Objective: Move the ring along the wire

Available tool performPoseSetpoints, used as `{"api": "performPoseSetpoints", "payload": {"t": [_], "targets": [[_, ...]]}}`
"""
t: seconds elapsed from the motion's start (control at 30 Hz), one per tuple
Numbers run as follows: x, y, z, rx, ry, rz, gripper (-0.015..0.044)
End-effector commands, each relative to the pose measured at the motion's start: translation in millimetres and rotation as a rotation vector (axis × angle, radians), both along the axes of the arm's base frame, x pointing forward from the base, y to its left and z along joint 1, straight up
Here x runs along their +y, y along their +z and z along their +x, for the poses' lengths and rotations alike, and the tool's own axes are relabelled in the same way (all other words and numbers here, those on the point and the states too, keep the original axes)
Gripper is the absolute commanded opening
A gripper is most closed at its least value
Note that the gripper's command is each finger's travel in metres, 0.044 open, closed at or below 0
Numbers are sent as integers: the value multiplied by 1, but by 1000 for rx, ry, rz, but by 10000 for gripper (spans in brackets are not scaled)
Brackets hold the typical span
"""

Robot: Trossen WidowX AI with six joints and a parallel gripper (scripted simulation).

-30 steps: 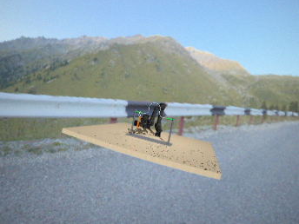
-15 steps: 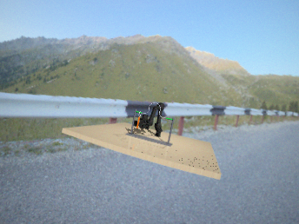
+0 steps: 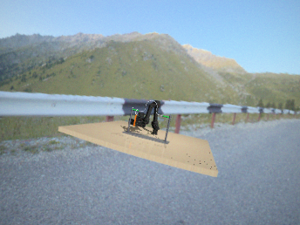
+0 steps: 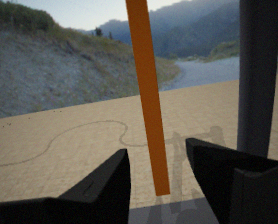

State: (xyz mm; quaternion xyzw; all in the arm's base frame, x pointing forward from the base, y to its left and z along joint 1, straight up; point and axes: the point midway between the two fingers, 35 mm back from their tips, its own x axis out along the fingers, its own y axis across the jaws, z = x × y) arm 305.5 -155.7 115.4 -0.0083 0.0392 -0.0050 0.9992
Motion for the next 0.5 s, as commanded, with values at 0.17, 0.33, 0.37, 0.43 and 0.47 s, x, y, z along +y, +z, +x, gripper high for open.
{"api": "performPoseSetpoints", "payload": {"t": [0.17,0.33,0.37,0.43,0.47], "targets": [[0,0,17,-6,-3,3,160],[1,-1,24,-7,-3,3,160],[1,-1,24,-7,-3,4,160],[1,-1,24,-7,-3,4,160],[1,-1,24,-7,-3,4,160]]}}
